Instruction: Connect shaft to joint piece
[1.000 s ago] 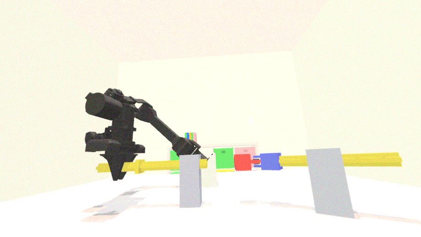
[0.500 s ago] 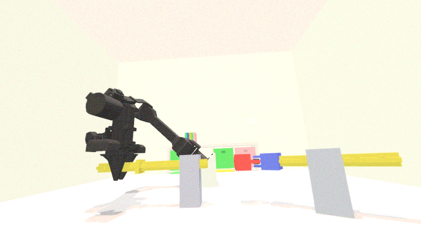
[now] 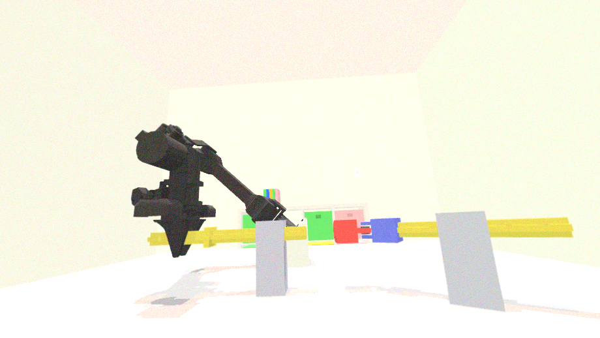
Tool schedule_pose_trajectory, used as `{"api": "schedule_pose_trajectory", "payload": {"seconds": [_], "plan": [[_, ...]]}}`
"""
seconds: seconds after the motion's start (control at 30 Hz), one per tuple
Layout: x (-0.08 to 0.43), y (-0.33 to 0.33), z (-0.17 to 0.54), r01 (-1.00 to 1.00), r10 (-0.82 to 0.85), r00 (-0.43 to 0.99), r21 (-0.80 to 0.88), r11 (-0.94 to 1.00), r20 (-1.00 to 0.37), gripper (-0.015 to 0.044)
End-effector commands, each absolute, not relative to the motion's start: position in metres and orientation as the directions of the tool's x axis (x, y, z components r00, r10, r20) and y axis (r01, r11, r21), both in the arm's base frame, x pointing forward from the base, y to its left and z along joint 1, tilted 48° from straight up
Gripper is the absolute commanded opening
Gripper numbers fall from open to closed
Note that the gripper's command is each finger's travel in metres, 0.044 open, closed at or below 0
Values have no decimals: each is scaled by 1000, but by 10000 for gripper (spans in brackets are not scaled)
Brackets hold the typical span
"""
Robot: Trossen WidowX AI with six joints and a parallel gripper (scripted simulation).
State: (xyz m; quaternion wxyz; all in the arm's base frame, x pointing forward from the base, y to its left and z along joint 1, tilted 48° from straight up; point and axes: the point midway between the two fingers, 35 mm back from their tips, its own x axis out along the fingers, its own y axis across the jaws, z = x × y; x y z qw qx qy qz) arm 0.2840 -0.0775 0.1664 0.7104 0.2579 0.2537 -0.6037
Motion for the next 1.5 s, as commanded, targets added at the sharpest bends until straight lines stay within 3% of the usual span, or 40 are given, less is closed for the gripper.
{"api": "schedule_pose_trajectory", "payload": {"seconds": [0.0,1.47], "plan": [[284,-73,161,989,-725,139,57,136,-675,0],[280,-29,113,989,-723,137,55,135,-677,0]]}}
